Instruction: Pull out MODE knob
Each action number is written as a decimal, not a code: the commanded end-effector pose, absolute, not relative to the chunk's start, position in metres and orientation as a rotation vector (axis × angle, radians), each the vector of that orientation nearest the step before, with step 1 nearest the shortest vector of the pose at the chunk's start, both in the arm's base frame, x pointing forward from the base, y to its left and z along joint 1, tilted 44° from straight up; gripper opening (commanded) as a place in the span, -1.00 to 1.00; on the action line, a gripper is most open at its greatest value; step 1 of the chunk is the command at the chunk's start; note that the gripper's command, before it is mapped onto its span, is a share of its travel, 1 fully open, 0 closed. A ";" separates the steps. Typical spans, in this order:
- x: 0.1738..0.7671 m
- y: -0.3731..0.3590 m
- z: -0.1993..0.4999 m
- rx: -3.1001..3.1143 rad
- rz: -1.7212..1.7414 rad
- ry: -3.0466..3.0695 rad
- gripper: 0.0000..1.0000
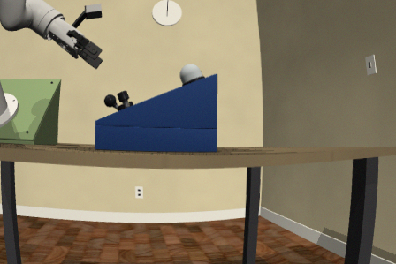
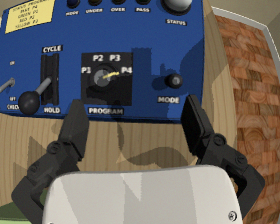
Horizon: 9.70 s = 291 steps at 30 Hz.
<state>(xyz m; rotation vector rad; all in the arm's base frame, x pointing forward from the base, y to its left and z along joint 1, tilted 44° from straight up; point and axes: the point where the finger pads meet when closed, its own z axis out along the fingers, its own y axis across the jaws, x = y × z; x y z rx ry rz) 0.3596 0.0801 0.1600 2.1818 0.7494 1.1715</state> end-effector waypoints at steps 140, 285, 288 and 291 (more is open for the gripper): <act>0.393 0.050 0.210 2.338 0.502 0.389 1.00; 0.457 -0.028 0.121 2.334 0.506 0.388 0.52; 0.458 -0.029 0.120 2.334 0.506 0.388 0.52; 0.458 -0.029 0.119 2.334 0.506 0.388 0.52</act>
